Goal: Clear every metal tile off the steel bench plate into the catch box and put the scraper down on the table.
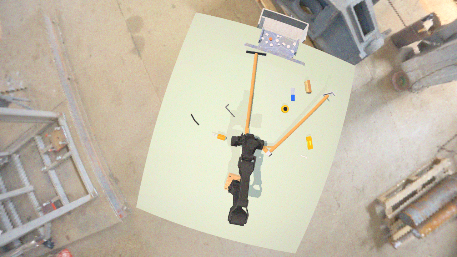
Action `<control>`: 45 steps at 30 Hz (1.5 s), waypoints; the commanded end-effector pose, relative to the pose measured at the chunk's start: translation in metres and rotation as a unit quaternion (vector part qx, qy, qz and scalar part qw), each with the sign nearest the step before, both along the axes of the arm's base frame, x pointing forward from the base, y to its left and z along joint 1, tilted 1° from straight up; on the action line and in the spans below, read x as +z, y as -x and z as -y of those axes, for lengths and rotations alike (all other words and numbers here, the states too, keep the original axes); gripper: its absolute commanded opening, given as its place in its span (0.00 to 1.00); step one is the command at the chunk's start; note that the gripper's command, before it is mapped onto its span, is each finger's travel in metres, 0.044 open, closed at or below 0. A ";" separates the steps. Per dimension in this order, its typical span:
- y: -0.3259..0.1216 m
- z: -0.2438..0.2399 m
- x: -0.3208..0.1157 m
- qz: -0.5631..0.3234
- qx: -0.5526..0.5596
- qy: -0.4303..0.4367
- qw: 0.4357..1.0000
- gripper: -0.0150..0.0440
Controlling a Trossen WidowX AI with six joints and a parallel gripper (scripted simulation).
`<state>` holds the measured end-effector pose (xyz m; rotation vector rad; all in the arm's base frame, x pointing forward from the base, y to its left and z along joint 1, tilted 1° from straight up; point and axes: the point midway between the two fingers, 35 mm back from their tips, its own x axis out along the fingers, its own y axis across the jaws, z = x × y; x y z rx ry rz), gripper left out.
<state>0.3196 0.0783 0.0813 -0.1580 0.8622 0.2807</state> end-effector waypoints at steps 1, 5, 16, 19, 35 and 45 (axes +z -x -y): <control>0.000 0.000 0.001 0.001 0.000 0.000 1.000 0.56; 0.000 0.000 0.001 0.001 0.000 0.000 1.000 0.44; 0.000 0.000 0.002 0.000 0.000 0.000 1.000 0.25; -0.001 0.002 0.002 0.000 -0.002 0.000 1.000 0.25; -0.007 0.021 0.003 0.000 -0.019 0.000 1.000 0.25; -0.010 0.033 0.004 0.000 -0.033 0.000 0.999 0.25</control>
